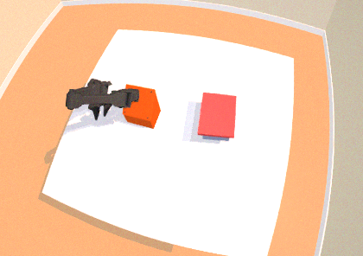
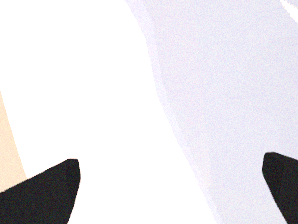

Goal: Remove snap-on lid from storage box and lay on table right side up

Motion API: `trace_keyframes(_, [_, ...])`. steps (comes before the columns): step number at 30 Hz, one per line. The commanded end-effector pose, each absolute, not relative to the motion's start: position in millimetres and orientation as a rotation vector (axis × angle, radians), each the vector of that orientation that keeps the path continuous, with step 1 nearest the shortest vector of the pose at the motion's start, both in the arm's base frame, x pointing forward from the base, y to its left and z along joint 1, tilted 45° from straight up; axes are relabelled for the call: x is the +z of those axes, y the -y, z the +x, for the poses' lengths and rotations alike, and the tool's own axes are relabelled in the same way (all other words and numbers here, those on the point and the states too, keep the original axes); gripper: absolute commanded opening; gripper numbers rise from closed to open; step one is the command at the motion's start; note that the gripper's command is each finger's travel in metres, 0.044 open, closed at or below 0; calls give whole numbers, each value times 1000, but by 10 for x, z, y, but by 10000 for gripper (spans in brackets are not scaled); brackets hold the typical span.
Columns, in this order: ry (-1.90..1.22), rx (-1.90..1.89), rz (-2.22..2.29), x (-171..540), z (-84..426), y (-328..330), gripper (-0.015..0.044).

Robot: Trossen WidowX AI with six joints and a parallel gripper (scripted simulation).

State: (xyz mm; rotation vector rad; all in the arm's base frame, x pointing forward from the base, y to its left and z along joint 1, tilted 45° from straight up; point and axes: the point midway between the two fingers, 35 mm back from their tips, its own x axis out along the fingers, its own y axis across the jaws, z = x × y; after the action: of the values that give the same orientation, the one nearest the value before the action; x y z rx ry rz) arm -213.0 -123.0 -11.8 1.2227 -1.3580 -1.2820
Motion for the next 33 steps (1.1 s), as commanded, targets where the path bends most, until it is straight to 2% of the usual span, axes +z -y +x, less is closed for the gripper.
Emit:
trace_keyframes(1, [1359, -1289, 1224, -118, -2139, 1218, 374])
trace_keyframes(6, [1356, -1453, 1284, -75, -2289, 887, 243])
trace_keyframes(7, [1356, -1477, 1301, -43, -2299, 809, 235])
trace_keyframes(15, [1459, -1473, 1394, 367, -2238, 377, 235])
trace_keyframes(33, [1499, -1437, 1396, 781, -2210, -72, 235])
